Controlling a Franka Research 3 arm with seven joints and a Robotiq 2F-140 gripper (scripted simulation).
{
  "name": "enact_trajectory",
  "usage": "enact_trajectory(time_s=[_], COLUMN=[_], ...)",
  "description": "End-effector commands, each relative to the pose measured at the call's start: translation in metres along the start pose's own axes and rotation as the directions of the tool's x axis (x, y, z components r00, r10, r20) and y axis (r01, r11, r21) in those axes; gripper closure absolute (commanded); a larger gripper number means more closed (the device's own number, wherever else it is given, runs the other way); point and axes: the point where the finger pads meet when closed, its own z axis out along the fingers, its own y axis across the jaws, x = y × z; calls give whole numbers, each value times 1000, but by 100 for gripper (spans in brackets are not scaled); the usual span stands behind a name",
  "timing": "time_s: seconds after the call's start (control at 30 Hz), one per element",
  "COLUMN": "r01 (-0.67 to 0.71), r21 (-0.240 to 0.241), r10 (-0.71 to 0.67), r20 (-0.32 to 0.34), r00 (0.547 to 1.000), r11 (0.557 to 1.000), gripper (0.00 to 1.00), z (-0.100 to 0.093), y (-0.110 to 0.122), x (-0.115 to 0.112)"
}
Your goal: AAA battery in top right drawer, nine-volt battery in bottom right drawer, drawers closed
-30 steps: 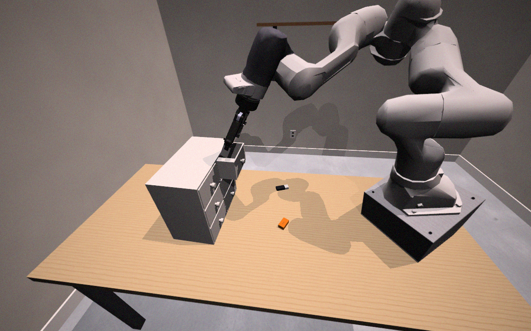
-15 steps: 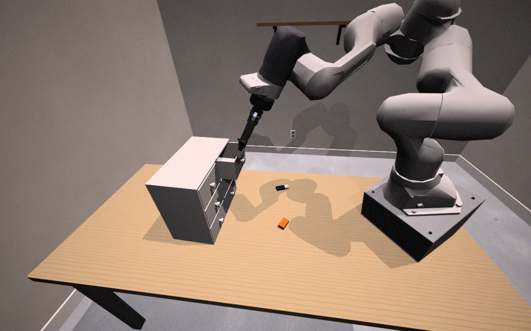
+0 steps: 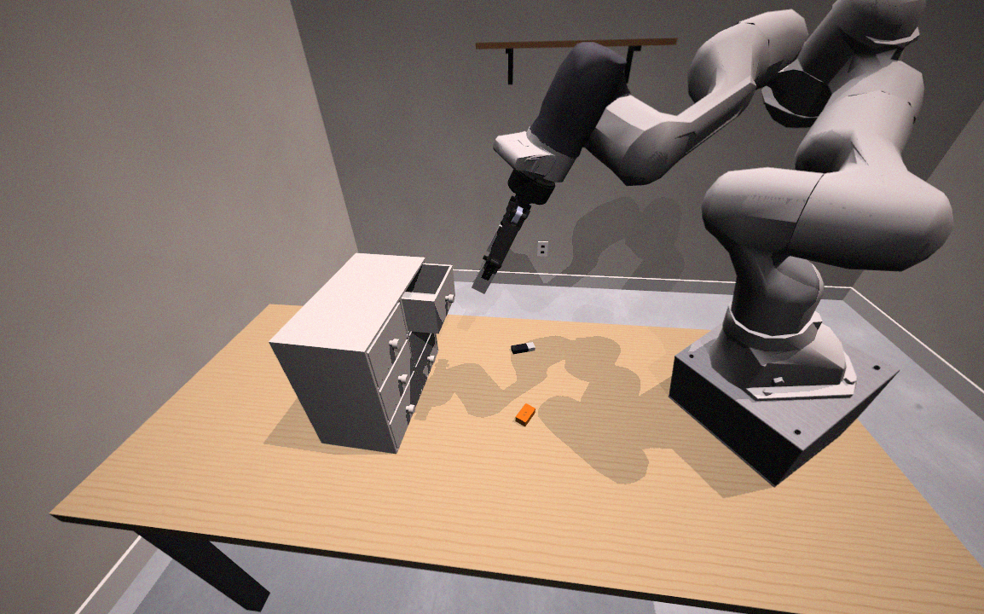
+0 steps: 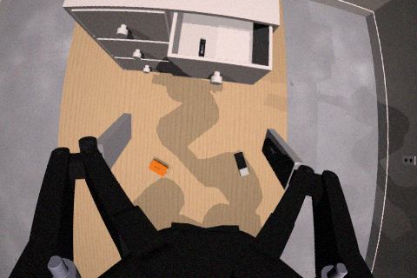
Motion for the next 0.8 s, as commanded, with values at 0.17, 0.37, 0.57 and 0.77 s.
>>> enact_trajectory(time_s=[0.17,0.37,0.57,0.77], r01=[18,18,18,18], r21=[0,0,0,0], r10=[-18,-18,-18,-18], r20=[8,8,8,9], r00=[1000,1000,1000,1000], r11=[1000,1000,1000,1000], gripper=[0,0,0,0], z=[-13,-20,-22,-22], y=[0,0,0,0], x=[-26,-39,-43,-43])
